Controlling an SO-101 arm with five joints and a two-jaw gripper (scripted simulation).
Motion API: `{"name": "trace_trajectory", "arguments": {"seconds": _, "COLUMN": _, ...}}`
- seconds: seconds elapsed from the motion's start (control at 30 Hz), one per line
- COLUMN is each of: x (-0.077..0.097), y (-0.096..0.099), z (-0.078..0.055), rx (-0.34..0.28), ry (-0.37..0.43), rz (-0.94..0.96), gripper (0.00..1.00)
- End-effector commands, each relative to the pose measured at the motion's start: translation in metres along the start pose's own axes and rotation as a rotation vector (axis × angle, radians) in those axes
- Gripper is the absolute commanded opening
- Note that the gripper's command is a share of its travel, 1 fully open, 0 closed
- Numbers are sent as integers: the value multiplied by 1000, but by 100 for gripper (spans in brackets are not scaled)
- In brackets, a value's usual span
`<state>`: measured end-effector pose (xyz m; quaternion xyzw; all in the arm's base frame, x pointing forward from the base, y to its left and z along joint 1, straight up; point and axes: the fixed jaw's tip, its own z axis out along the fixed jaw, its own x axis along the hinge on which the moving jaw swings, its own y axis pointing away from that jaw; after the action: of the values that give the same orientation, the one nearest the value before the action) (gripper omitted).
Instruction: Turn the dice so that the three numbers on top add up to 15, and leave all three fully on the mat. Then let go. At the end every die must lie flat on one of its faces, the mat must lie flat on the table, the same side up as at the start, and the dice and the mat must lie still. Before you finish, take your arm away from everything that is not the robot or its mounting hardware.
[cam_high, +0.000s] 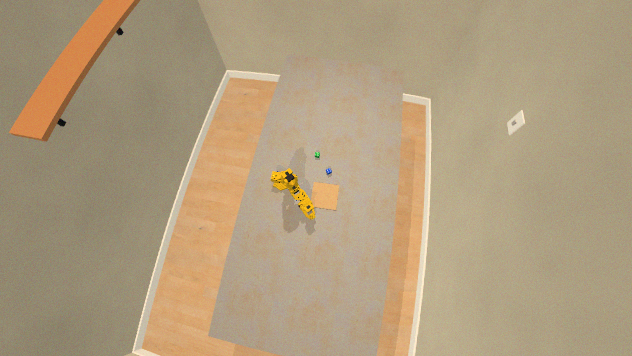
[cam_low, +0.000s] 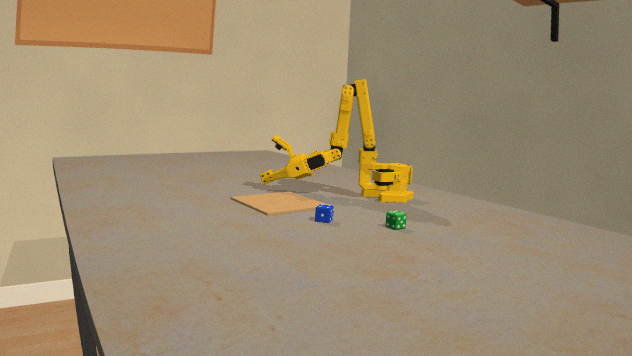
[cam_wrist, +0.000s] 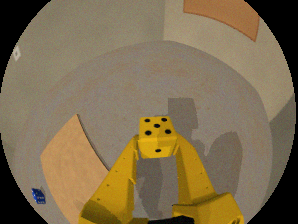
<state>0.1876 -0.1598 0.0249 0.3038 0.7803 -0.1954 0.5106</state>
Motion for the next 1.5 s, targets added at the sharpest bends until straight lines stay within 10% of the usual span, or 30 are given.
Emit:
{"name": "trace_trajectory", "arguments": {"seconds": 0.0, "x": -11, "y": -2, "z": 3, "rx": 6, "ry": -55, "rz": -6, "gripper": 0}}
{"name": "trace_trajectory", "arguments": {"seconds": 1.47, "x": -3, "y": -2, "z": 6, "rx": 6, "ry": -55, "rz": -6, "gripper": 12}}
